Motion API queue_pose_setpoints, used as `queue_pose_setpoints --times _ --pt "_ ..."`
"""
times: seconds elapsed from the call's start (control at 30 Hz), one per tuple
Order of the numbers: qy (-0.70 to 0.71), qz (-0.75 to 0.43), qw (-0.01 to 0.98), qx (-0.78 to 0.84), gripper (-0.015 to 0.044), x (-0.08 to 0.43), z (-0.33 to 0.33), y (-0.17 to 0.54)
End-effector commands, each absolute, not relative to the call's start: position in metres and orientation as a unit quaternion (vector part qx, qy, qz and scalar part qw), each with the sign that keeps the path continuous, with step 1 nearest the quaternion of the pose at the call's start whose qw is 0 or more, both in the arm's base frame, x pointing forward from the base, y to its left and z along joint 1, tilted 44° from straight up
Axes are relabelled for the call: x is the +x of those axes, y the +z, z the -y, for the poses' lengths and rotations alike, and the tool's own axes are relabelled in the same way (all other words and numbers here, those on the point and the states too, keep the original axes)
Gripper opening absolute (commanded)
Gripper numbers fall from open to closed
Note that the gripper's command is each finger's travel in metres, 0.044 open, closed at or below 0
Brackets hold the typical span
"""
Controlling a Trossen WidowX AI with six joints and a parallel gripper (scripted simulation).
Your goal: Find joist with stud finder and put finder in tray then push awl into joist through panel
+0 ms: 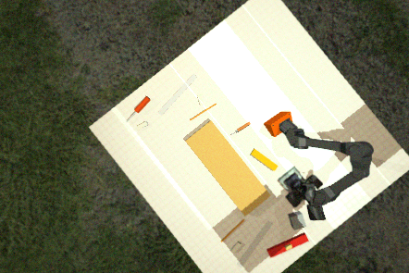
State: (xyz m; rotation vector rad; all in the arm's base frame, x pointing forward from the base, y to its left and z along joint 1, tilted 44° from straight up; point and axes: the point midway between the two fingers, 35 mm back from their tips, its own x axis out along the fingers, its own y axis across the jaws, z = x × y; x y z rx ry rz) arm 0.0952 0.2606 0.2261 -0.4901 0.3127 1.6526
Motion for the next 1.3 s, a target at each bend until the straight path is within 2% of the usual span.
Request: queue_pose_setpoints --times 0.0,0.23,0.63,0.8,1.03,1.13,1.27 --pt "0.724 -0.140 0.641 -0.214 0.0000 0.095 -0.266 0.220" --pt "0.724 -0.140 0.641 -0.213 0.0000 0.095 -0.266 0.220" --pt "0.725 -0.138 0.640 -0.214 0.0315 0.095 -0.265 0.221" --pt "0.724 -0.142 0.638 -0.222 0.0440 0.102 -0.245 0.240" --pt "0.724 -0.141 0.640 -0.217 0.0440 0.099 -0.200 0.286" --pt "0.724 -0.141 0.640 -0.217 0.0440 0.099 -0.200 0.286" --pt "0.700 -0.181 0.657 -0.215 0.0440 0.125 -0.207 0.261"
